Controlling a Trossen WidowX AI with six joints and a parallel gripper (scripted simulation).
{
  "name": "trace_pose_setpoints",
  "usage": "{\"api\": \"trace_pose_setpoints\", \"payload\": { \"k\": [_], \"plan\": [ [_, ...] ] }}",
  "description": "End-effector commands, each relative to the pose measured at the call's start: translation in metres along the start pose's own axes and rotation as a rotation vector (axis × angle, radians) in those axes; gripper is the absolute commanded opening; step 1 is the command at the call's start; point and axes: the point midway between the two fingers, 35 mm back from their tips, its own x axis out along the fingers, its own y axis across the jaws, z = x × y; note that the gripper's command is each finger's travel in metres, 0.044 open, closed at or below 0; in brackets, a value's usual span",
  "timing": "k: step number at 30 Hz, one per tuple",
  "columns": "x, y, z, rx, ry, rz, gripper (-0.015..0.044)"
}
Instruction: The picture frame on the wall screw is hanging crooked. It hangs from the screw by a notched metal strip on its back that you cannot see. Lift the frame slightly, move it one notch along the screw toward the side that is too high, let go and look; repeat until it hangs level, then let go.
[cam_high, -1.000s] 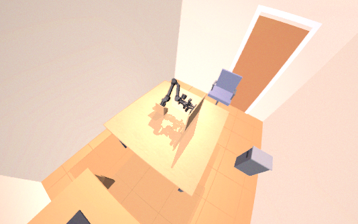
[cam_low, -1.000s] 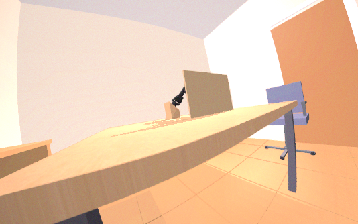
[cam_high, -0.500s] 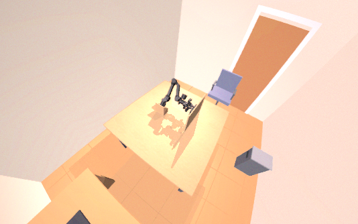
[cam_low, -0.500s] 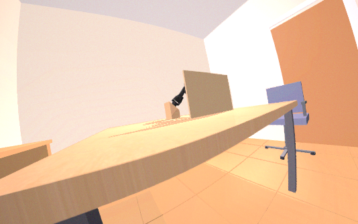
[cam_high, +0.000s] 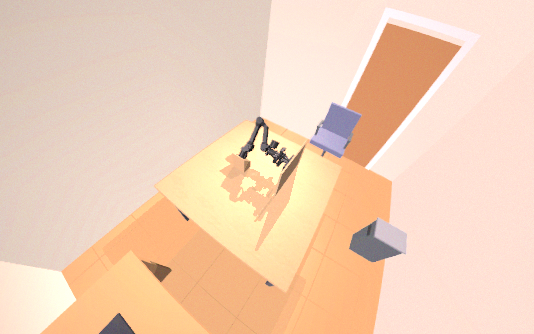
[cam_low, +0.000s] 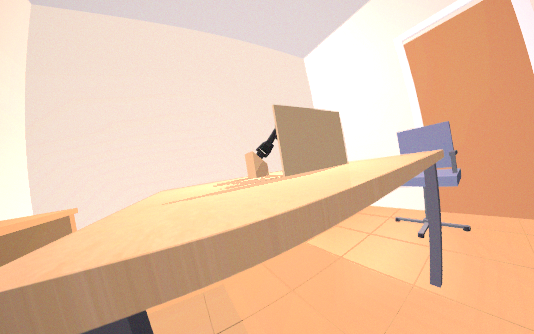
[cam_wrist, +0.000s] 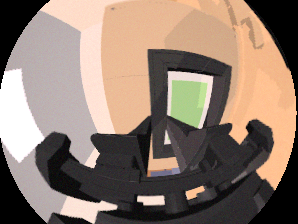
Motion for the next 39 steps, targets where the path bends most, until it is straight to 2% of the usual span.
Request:
{"api": "trace_pose_setpoints", "payload": {
  "k": [1, 8, 18, 23, 35, 39],
  "plan": [
    [0.000, 0.000, 0.000, 0.026, 0.001, 0.002, 0.0000],
    [0.000, -0.001, 0.000, 0.064, 0.001, 0.002, 0.0000],
    [0.000, -0.001, 0.000, 0.041, 0.000, 0.000, 0.0260],
    [-0.005, 0.001, -0.001, 0.034, 0.000, 0.000, 0.0260],
    [-0.091, -0.001, -0.003, -0.088, -0.007, 0.006, 0.0260],
    [-0.101, -0.004, 0.000, -0.103, -0.008, 0.006, 0.0260]
  ]
}}
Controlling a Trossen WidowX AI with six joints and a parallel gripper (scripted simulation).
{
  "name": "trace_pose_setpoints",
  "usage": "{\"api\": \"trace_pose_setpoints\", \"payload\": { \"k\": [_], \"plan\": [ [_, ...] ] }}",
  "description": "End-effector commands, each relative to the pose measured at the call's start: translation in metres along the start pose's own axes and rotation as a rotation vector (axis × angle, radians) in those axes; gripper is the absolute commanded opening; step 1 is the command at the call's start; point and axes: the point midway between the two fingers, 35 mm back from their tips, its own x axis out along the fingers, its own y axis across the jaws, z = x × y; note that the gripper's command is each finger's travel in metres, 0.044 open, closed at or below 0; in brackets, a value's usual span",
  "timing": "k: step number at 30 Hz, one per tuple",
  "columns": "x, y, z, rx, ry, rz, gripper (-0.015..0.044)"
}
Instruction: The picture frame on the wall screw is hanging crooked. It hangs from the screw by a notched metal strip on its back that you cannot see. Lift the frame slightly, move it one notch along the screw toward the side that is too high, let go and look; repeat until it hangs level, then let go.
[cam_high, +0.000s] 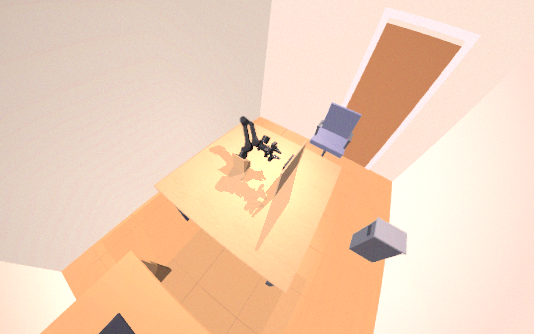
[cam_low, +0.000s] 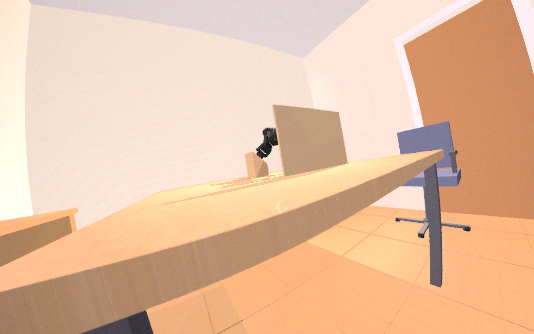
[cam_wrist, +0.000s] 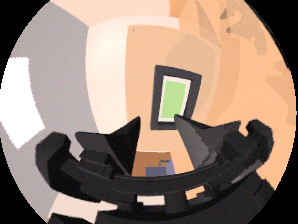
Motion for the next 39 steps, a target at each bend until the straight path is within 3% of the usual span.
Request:
{"api": "trace_pose_setpoints", "payload": {
  "k": [1, 5, 12, 39],
  "plan": [
    [-0.011, -0.007, 0.005, -0.023, -0.009, -0.008, 0.0260],
    [-0.006, 0.009, 0.005, -0.012, -0.004, -0.004, 0.0260],
    [-0.032, 0.053, 0.011, -0.026, -0.011, -0.011, 0.0260],
    [-0.033, 0.054, 0.011, -0.026, -0.011, -0.011, 0.0260]
  ]
}}
